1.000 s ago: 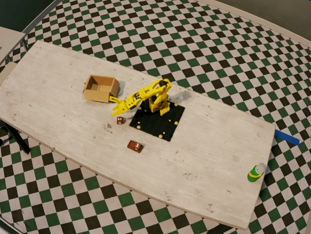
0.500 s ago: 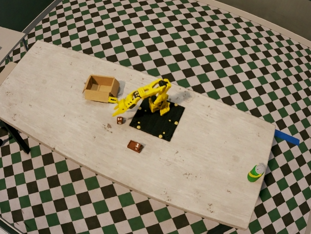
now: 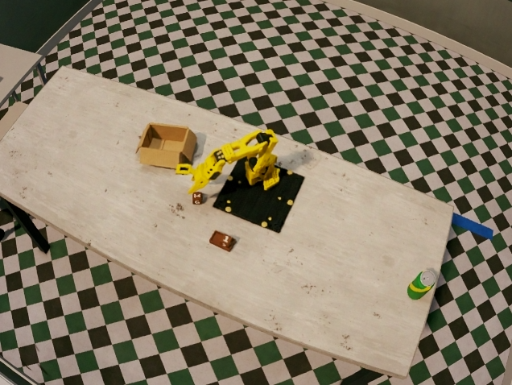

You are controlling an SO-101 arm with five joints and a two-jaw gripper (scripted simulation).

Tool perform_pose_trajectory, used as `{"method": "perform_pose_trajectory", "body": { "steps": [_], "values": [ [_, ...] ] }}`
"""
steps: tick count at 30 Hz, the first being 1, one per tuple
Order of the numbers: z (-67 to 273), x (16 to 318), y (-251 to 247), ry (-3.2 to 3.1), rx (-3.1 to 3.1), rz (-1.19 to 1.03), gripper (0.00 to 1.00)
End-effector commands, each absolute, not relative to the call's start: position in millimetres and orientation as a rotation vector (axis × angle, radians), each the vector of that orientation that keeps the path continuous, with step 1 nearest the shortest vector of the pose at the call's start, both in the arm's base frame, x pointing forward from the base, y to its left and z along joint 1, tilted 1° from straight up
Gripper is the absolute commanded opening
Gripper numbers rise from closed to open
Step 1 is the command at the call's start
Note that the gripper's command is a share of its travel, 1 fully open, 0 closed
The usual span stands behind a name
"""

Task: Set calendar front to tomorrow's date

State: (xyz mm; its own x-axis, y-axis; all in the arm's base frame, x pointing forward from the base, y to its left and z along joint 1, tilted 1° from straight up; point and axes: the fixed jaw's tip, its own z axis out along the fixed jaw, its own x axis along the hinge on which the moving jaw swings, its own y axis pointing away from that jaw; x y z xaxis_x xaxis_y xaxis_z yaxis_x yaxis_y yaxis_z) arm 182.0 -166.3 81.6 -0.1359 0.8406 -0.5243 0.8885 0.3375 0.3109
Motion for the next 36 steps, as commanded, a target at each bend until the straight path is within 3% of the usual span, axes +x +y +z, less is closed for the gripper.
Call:
{"method": "perform_pose_trajectory", "body": {
  "steps": [1,36],
  "values": [
    [69,180,-161,2.177,1.576,-0.071,0.35],
    [37,172,-149,2.669,1.711,0.008,0.35]
  ]
}}
